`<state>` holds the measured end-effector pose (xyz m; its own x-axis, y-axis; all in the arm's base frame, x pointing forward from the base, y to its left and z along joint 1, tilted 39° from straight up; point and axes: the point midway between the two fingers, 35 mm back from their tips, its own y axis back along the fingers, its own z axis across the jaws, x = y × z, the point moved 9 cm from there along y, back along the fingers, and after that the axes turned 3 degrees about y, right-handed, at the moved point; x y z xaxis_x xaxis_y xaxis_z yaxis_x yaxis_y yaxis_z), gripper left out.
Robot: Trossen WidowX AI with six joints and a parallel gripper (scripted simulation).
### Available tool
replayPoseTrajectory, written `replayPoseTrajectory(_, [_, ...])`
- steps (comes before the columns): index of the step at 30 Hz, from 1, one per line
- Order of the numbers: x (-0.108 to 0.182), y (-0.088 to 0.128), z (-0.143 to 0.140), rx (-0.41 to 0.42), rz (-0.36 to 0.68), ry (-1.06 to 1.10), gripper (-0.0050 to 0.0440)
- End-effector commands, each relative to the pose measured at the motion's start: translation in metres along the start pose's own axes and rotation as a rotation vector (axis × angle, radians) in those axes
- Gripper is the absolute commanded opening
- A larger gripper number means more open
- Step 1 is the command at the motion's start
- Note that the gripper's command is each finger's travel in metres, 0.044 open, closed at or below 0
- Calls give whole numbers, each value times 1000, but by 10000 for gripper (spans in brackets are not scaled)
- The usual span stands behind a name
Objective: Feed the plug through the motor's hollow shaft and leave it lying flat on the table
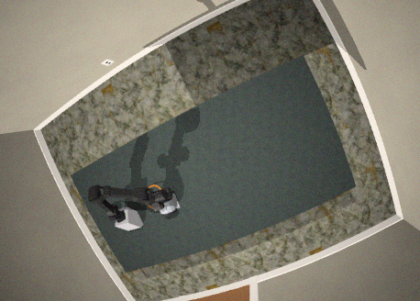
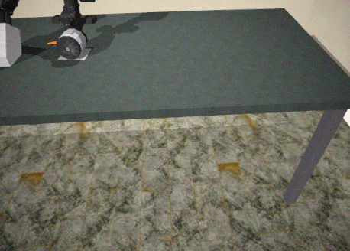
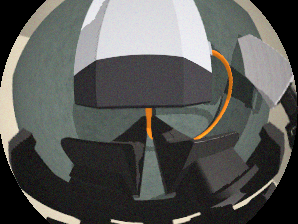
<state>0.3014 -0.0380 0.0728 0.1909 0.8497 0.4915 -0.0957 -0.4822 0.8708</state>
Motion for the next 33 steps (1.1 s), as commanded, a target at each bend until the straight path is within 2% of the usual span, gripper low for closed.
replayPoseTrajectory(1, [-2,-1,0,6,-2,0,0])
replayPoseTrajectory(2, [-2,-1,0,6,-2,0,0])
replayPoseTrajectory(5, [0,0,0,0,0,0,72])
replayPoseTrajectory(7, [0,0,0,0,0,0,72])
replayPoseTrajectory(8, [0,0,0,0,0,0,96])
replayPoseTrajectory(9, [0,0,0,0,0,0,100])
replayPoseTrajectory(12, [0,2,1,1,0,0,100])
replayPoseTrajectory(16, [9,26,6,6,-2,0,100])
replayPoseTrajectory(24, [9,26,6,6,-2,0,100])
replayPoseTrajectory(26, [8,22,5,11,0,-6,100])
replayPoseTrajectory(29, [9,2,-4,6,-2,0,100])
replayPoseTrajectory(33, [10,0,-5,6,-2,0,100])
